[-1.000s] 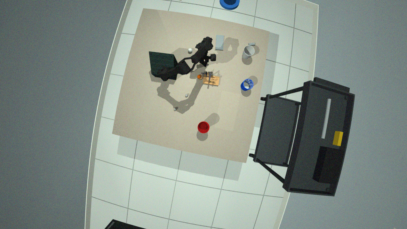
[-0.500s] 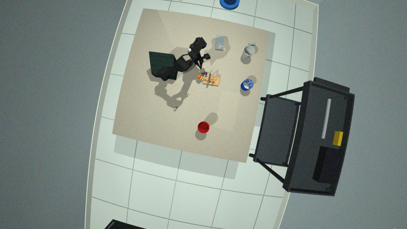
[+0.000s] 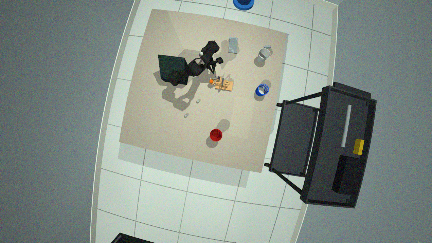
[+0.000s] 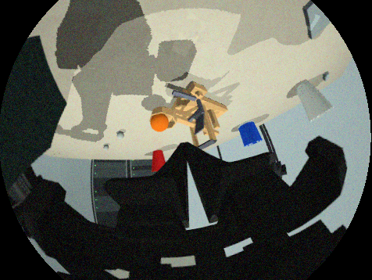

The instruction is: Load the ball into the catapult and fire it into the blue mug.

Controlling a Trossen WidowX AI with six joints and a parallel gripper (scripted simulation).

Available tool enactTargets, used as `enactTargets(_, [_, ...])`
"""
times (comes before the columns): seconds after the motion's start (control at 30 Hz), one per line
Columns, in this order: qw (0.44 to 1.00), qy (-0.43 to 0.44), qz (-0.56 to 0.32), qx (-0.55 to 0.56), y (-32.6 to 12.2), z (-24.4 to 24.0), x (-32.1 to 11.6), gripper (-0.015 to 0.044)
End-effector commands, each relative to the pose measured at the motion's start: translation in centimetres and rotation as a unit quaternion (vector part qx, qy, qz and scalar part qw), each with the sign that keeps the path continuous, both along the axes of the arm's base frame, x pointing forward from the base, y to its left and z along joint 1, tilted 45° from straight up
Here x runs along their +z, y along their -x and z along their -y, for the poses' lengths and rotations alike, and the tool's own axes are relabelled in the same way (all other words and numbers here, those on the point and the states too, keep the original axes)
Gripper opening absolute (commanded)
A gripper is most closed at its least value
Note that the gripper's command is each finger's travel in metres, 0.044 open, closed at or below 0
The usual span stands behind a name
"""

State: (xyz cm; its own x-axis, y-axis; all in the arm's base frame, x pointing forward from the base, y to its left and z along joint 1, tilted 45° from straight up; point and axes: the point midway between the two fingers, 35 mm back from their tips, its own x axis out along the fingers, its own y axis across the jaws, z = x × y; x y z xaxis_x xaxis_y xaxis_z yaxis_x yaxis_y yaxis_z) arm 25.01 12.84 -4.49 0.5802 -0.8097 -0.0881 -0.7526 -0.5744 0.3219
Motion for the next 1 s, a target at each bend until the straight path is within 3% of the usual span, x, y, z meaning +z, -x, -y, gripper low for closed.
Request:
enactTargets(0.0, [1.0, 0.005, -0.004, -0.001, -0.2, 0.6, -0.5, 0.0])
enactTargets(0.97, [1.0, 0.008, -0.006, 0.0, -1.3, 3.9, -4.0, 0.0])
